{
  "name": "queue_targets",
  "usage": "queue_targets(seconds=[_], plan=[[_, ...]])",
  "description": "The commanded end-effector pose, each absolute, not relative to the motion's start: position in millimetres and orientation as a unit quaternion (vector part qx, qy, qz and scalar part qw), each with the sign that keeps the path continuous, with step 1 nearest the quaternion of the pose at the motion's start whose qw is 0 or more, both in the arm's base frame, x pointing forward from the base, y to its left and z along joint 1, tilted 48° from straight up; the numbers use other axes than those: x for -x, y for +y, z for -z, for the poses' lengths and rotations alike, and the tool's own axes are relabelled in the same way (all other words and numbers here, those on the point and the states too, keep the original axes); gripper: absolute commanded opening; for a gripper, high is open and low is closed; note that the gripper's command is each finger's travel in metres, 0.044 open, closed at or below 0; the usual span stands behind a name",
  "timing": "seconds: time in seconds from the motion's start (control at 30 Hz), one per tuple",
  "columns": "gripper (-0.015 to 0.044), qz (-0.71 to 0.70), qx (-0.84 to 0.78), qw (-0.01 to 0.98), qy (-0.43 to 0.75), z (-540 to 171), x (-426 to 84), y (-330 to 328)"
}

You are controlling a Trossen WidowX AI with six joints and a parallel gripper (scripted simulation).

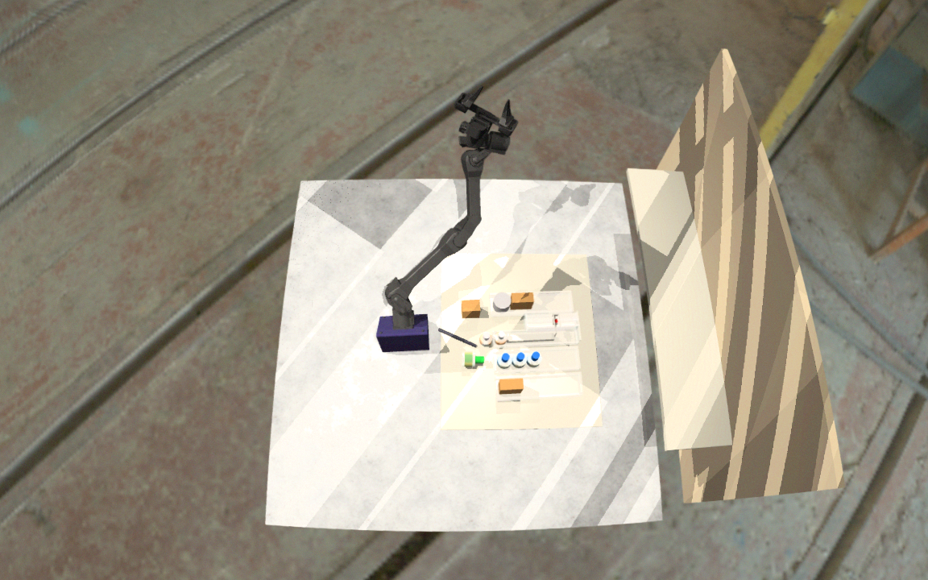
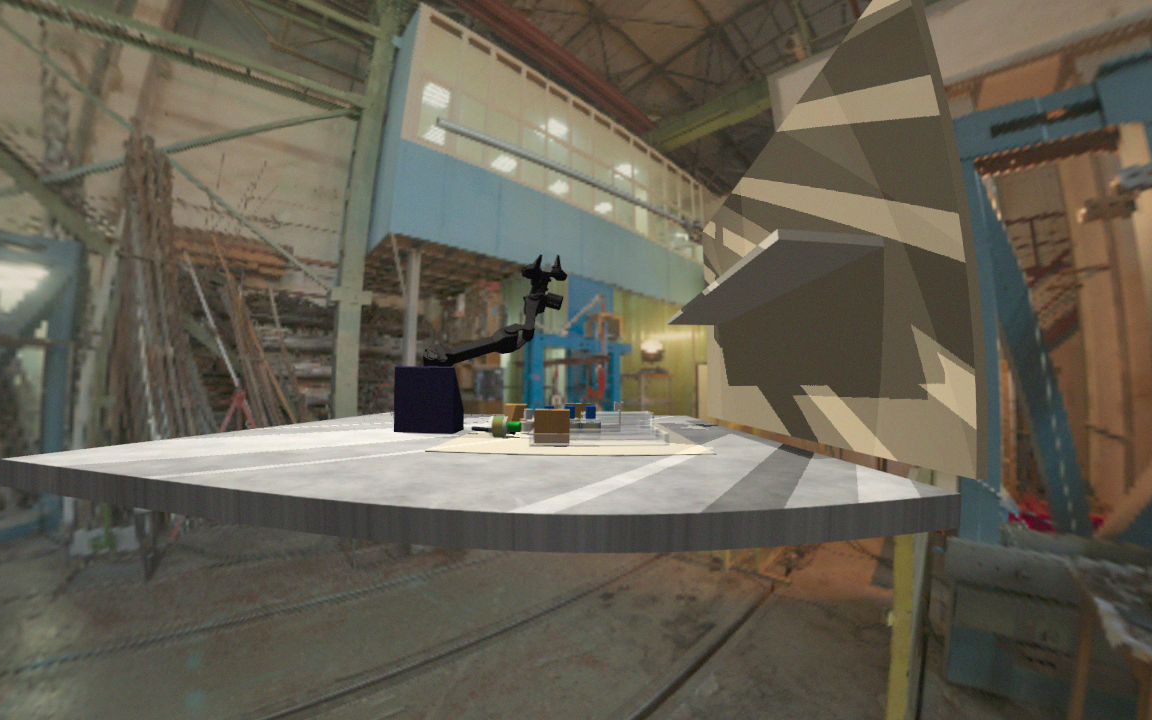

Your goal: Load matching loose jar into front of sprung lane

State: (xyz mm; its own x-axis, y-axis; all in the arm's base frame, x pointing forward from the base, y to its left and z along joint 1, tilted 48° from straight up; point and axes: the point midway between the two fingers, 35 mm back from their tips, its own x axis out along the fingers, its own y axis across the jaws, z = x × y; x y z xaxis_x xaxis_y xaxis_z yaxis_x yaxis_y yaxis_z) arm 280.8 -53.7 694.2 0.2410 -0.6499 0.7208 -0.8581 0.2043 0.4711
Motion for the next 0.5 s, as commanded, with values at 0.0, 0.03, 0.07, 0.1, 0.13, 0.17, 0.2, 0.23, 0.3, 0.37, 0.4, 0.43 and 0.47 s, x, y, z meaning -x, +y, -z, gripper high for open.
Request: queue_targets(seconds=[0.0, 0.03, 0.07, 0.1, 0.13, 0.17, 0.2, 0.23, 0.3, 0.37, 0.4, 0.43, 0.47], plan=[[0.0426, -0.111, -0.623, 0.48, -0.607, -695.2, -278.2, -52.9], [0.044, -0.122, -0.629, 0.47, -0.607, -698.3, -270.3, -50.7], [0.044, -0.141, -0.638, 0.451, -0.607, -703.0, -257.1, -47.6], [0.044, -0.162, -0.649, 0.429, -0.607, -708.2, -241.0, -44.7], [0.044, -0.183, -0.659, 0.405, -0.606, -712.8, -224.9, -42.8], [0.044, -0.204, -0.669, 0.381, -0.605, -716.8, -208.8, -41.8], [0.044, -0.223, -0.678, 0.357, -0.602, -720.1, -193.2, -41.7], [0.044, -0.235, -0.684, 0.341, -0.601, -722.0, -183.1, -42.2], [0.044, -0.265, -0.697, 0.299, -0.596, -725.6, -158.1, -44.9], [0.044, -0.299, -0.711, 0.246, -0.587, -727.7, -128.3, -51.4], [0.044, -0.316, -0.717, 0.217, -0.582, -727.8, -113.5, -56.0], [0.044, -0.331, -0.723, 0.188, -0.576, -727.4, -99.2, -61.4], [0.044, -0.346, -0.728, 0.159, -0.57, -726.4, -85.5, -67.7]])
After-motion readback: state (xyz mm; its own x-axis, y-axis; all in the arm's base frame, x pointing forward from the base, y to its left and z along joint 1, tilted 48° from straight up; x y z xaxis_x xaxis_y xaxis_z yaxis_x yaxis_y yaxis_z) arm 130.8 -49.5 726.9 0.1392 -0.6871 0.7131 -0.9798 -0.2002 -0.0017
